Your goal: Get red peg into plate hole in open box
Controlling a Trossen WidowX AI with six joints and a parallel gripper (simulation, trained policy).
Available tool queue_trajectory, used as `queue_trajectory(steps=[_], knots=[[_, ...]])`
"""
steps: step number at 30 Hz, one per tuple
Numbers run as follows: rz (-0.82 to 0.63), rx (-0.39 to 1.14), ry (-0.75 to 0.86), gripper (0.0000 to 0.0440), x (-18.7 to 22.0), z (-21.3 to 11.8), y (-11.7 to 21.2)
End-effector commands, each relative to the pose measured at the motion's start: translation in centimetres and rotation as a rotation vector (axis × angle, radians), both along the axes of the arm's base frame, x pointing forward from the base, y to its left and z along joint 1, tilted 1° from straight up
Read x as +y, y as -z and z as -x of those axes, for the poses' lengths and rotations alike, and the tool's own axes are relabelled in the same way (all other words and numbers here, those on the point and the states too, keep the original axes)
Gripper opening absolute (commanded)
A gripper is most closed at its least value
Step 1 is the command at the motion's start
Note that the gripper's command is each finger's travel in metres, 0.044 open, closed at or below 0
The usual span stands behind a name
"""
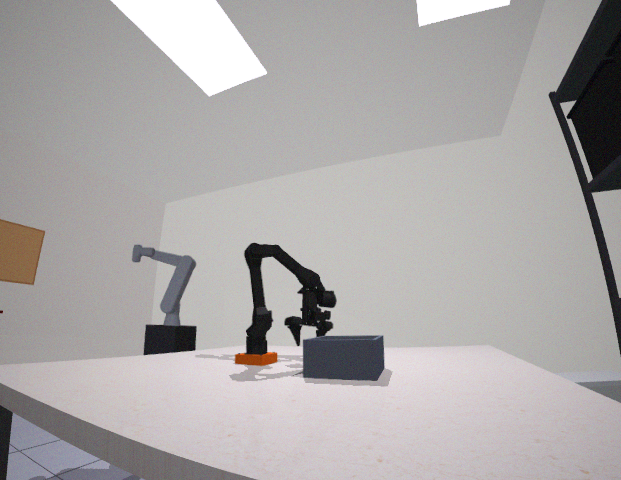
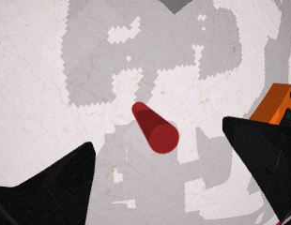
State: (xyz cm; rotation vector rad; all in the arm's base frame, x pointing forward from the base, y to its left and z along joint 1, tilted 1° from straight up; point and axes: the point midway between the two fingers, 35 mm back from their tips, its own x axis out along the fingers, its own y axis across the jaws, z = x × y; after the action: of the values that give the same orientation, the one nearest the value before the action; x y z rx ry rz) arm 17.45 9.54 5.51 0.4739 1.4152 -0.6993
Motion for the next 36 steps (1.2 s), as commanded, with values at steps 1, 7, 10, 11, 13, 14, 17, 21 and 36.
queue_trajectory(steps=[1,7,10,11,13,14,17,21,36], knots=[[0.021,-0.002,-0.016,0.0439,-0.4,-0.1,1.4],[0.041,0.009,-0.031,0.0335,-0.7,-0.2,3.1],[0.050,0.022,-0.029,0.0256,-0.8,-0.3,3.7],[0.054,0.026,-0.027,0.0230,-0.9,-0.3,3.8],[0.063,0.036,-0.023,0.0178,-1.0,-0.3,4.1],[0.068,0.042,-0.021,0.0151,-1.1,-0.2,4.2],[0.082,0.058,-0.020,0.0073,-1.3,-0.2,4.4],[0.107,0.081,-0.022,0.0000,-1.6,-0.1,4.6],[0.217,-0.032,-0.029,0.0000,-4.4,-2.8,-2.5]])
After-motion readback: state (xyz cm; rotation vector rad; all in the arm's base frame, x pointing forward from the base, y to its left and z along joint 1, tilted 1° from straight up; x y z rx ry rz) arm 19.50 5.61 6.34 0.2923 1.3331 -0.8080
